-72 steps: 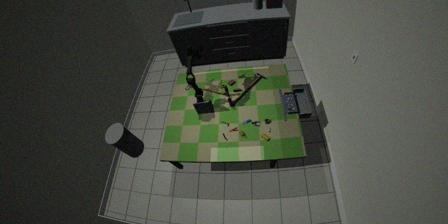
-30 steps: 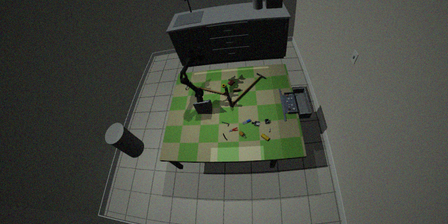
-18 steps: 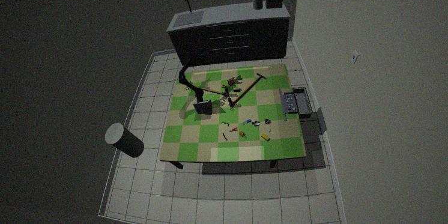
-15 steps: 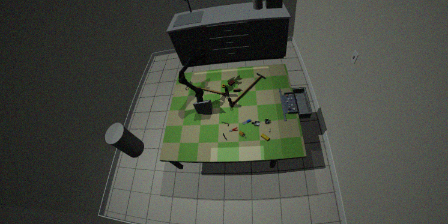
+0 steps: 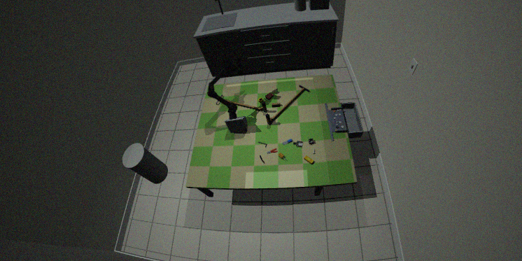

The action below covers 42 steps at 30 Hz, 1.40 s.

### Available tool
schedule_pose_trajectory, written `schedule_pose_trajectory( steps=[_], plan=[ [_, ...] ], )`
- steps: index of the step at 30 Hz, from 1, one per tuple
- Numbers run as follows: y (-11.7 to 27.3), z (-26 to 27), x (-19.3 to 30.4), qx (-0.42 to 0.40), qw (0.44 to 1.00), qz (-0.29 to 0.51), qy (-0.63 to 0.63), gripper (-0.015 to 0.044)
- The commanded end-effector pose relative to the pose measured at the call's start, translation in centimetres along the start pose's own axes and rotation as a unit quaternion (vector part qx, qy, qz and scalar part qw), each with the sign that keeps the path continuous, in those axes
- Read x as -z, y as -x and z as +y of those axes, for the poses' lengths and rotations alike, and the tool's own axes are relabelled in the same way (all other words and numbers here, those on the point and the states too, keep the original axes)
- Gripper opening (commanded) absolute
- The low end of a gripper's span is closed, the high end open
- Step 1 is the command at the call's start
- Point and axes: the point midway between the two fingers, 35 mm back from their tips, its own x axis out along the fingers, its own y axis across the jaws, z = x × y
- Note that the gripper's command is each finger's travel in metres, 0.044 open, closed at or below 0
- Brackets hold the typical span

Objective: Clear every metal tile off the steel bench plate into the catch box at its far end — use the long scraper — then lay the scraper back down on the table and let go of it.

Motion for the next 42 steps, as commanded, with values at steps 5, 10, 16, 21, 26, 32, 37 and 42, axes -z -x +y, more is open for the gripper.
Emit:
schedule_pose_trajectory(
  steps=[5,10,16,21,26,32,37,42],
  plan=[
    [-1.3,-1.9,-1.5,0.027,0.999,-0.013,0.045,0.044],
    [-1.8,-2.8,-2.6,0.04,0.996,-0.022,0.074,0.044],
    [-2.2,-3.8,-3.9,0.055,0.992,-0.032,0.107,0.044],
    [-2.4,-4.6,-5.1,0.068,0.988,-0.04,0.132,0.044],
    [-2.5,-5.4,-6.3,0.081,0.983,-0.047,0.156,0.044],
    [-2.6,-6.3,-7.9,0.097,0.977,-0.055,0.183,0.044],
    [-2.5,-7.0,-9.2,0.11,0.971,-0.061,0.204,0.044],
    [-2.3,-7.7,-10.6,0.122,0.965,-0.067,0.224,0.044]
  ],
)
